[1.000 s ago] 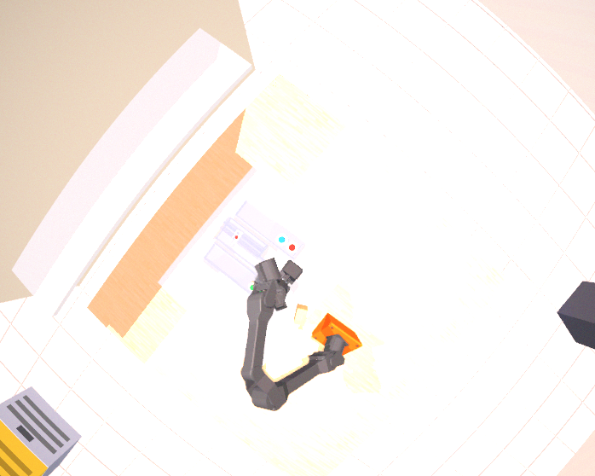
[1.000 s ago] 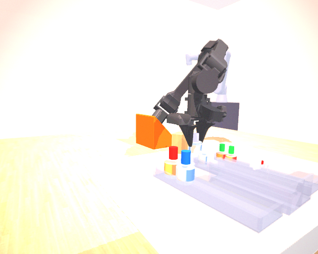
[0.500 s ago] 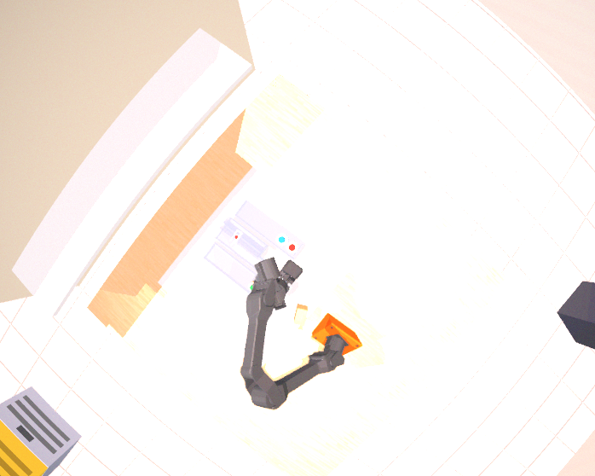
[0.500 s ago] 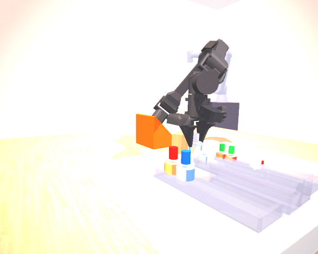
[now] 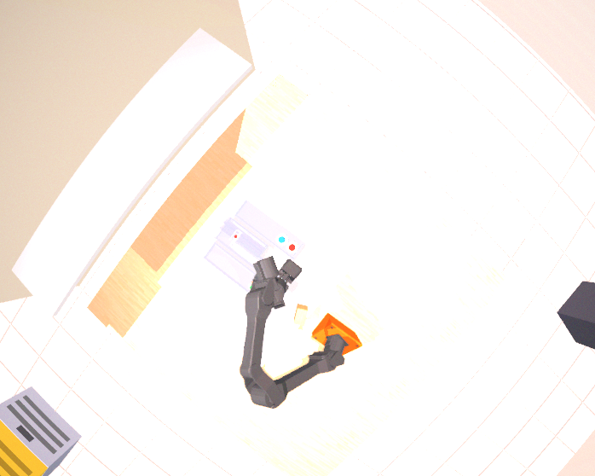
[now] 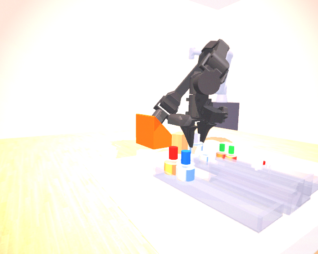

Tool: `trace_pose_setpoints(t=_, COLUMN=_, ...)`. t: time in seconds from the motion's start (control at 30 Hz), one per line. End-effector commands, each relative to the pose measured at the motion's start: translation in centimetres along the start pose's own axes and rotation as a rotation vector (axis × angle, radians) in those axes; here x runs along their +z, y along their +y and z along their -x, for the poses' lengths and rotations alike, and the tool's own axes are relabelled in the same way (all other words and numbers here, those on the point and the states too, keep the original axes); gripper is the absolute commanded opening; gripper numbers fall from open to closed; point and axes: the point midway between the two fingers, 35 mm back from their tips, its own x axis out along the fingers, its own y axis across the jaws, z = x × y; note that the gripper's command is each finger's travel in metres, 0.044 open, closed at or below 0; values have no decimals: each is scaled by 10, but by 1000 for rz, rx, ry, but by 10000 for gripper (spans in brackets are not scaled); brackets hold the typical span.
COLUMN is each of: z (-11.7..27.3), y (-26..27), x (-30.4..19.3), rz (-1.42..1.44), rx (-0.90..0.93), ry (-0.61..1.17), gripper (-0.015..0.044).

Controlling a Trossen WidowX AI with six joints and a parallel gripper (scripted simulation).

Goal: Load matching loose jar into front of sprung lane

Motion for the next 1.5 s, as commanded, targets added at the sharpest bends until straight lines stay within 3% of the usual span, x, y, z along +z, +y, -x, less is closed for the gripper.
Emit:
trace_pose_setpoints(t=0.0, z=2, y=1, x=9, rz=17, rx=-2, ry=-21, gripper=0)
trace_pose_setpoints(t=1.47, z=3, y=3, x=25, rz=18, rx=-2, ry=-21, gripper=0)
